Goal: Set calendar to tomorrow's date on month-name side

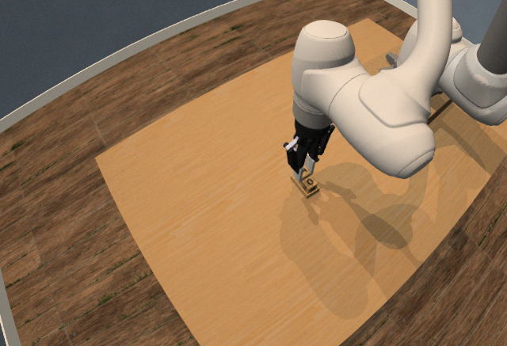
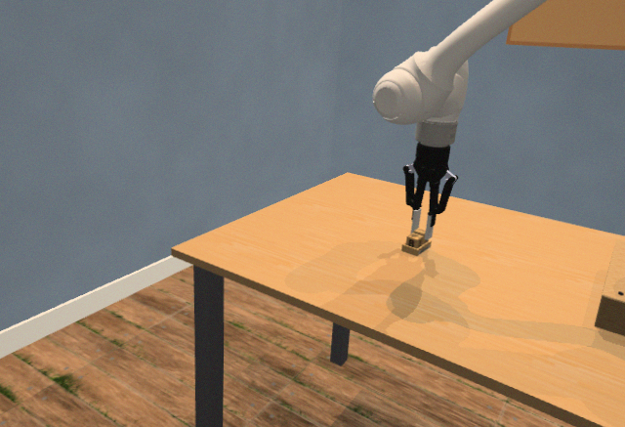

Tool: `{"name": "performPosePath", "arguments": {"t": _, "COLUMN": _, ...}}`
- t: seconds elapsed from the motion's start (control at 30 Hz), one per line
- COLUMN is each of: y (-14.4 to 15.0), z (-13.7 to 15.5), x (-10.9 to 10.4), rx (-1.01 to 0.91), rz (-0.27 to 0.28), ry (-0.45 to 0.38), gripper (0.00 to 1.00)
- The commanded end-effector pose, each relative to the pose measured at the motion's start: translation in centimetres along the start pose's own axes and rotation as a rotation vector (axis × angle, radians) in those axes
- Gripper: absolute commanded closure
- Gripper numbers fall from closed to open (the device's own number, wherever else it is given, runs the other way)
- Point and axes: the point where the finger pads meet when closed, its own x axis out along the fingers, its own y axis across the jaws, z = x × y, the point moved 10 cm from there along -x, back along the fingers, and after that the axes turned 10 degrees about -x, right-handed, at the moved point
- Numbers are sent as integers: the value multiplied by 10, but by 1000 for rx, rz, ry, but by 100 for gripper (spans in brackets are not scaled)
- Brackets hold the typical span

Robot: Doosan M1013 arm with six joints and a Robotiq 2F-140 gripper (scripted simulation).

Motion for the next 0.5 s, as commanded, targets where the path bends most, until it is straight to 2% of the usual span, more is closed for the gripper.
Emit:
{"name": "performPosePath", "arguments": {"t": 0.0, "y": 1, "z": 3, "x": -22, "rx": 0, "rz": 1, "ry": -4, "gripper": 84}}
{"name": "performPosePath", "arguments": {"t": 0.17, "y": 1, "z": 3, "x": -60, "rx": 0, "rz": 1, "ry": -4, "gripper": 84}}
{"name": "performPosePath", "arguments": {"t": 0.23, "y": 1, "z": 3, "x": -60, "rx": 0, "rz": 1, "ry": -4, "gripper": 84}}
{"name": "performPosePath", "arguments": {"t": 0.37, "y": 1, "z": 3, "x": -83, "rx": 0, "rz": 1, "ry": -4, "gripper": 84}}
{"name": "performPosePath", "arguments": {"t": 0.47, "y": 1, "z": 3, "x": -89, "rx": 0, "rz": 1, "ry": -4, "gripper": 84}}
